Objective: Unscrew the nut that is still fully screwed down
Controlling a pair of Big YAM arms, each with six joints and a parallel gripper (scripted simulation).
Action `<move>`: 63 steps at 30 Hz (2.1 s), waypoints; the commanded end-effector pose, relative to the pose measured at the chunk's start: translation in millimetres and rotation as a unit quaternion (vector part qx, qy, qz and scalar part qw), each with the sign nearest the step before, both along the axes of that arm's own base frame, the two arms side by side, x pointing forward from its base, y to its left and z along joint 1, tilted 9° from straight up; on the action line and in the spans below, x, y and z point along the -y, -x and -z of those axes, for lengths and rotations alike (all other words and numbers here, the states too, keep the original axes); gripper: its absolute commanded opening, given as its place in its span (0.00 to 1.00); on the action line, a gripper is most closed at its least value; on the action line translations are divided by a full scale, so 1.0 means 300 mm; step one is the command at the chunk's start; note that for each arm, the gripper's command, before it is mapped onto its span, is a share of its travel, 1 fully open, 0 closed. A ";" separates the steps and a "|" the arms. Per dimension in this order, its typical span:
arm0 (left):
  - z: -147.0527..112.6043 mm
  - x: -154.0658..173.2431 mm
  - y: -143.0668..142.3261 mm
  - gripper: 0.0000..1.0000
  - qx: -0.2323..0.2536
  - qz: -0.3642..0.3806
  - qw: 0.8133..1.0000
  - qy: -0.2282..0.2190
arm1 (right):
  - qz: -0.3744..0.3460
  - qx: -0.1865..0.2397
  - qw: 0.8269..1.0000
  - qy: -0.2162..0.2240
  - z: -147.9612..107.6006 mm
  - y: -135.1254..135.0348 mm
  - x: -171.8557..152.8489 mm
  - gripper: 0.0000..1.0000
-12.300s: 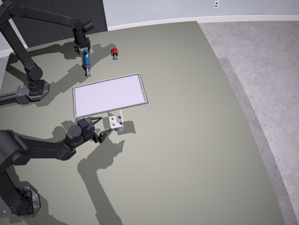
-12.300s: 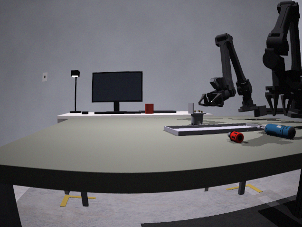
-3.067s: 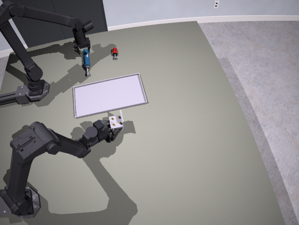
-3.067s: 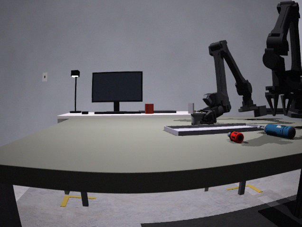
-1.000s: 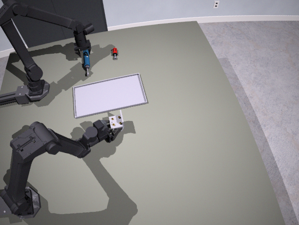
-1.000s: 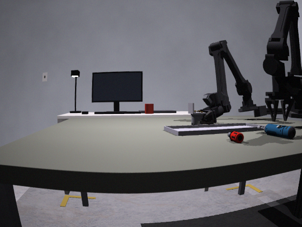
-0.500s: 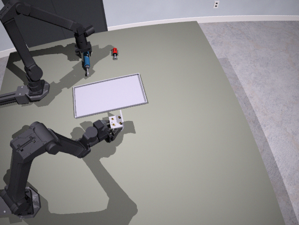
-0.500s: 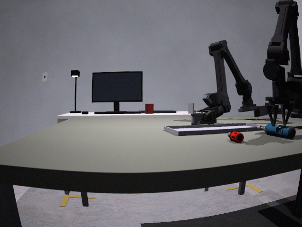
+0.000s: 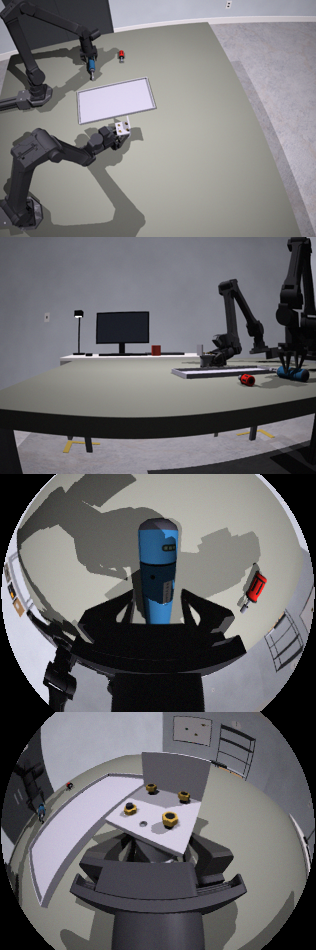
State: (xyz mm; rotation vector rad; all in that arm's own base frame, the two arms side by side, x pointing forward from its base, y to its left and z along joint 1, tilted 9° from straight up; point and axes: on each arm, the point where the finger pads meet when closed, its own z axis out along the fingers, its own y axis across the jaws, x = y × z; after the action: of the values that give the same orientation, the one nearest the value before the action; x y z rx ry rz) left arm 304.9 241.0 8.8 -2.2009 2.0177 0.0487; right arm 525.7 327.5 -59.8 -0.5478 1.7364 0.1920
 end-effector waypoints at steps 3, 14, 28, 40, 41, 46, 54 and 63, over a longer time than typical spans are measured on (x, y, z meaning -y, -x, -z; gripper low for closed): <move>0.023 -0.028 -0.008 0.65 0.006 0.000 1.000 -0.005 | 0.008 -0.014 1.000 0.009 0.044 -0.006 0.038 0.59; -0.002 -0.029 -0.033 0.65 0.013 0.000 1.000 -0.010 | 0.008 -0.014 1.000 0.009 0.044 -0.006 0.038 0.59; -0.007 -0.040 -0.023 0.65 0.016 0.001 1.000 -0.012 | 0.008 -0.014 1.000 0.009 0.044 -0.006 0.038 0.59; 0.000 -0.031 -0.030 0.65 0.013 0.002 1.000 -0.010 | 0.008 -0.014 1.000 0.009 0.044 -0.006 0.038 0.59; 0.000 -0.031 -0.030 0.65 0.013 0.002 1.000 -0.010 | 0.008 -0.014 1.000 0.009 0.044 -0.006 0.038 0.59; 0.000 -0.031 -0.030 0.55 0.013 0.002 1.000 -0.010 | 0.008 -0.014 1.000 0.009 0.044 -0.006 0.038 0.59; 0.000 -0.031 -0.030 0.55 0.013 0.002 1.000 -0.010 | 0.008 -0.014 1.000 0.009 0.044 -0.006 0.038 0.59; 0.000 -0.031 -0.030 0.46 0.013 0.002 1.000 -0.010 | 0.008 -0.014 1.000 0.009 0.044 -0.006 0.038 0.59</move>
State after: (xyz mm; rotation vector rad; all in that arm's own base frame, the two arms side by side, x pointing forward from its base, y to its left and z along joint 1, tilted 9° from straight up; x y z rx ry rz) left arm 305.8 243.4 0.9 -2.1949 2.0165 0.0482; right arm 525.7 327.5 -59.8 -0.5478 1.7364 0.1920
